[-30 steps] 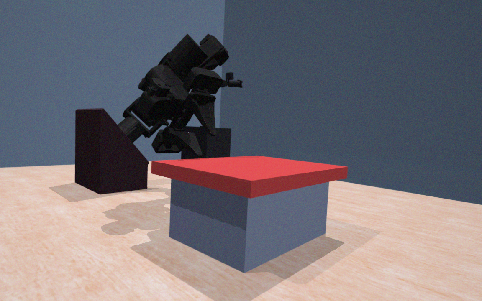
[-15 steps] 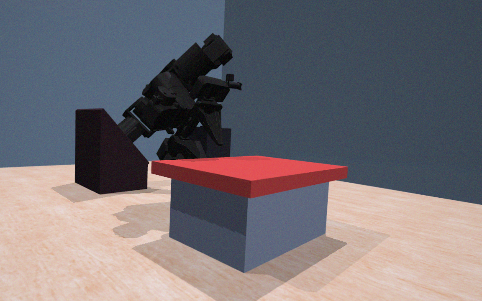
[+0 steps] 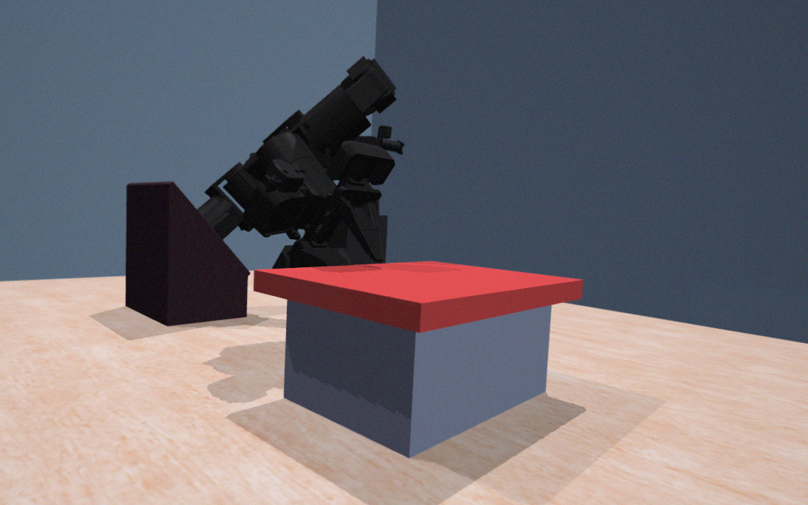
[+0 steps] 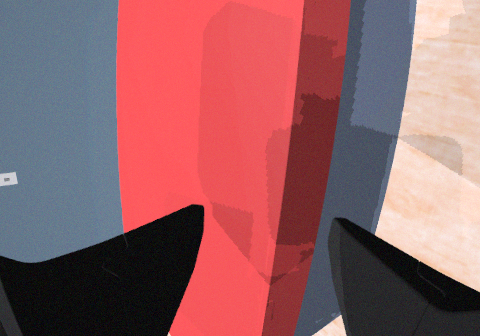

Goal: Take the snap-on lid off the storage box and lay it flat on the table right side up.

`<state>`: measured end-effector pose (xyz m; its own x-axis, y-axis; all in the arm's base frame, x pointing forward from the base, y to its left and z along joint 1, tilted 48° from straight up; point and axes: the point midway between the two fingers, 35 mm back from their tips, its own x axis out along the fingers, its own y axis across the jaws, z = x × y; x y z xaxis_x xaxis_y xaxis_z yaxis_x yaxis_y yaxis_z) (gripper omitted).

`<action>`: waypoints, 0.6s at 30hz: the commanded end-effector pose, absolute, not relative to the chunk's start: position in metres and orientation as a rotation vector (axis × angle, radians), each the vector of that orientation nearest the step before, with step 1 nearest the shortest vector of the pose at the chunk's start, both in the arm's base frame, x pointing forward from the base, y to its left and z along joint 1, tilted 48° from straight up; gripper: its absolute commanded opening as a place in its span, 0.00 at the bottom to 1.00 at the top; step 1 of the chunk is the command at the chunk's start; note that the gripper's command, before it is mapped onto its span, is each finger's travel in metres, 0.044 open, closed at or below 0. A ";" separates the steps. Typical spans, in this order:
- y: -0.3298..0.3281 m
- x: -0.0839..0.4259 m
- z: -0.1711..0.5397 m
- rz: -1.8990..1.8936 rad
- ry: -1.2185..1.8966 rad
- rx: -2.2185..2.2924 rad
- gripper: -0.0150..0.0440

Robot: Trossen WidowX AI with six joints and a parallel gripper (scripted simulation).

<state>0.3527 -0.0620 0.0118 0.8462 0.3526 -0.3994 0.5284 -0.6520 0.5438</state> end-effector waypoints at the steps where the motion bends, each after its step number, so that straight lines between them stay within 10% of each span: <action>1: -0.062 0.355 0.012 -0.338 0.633 2.345 0.51; 18: -0.062 0.354 0.012 -0.337 0.636 2.344 0.25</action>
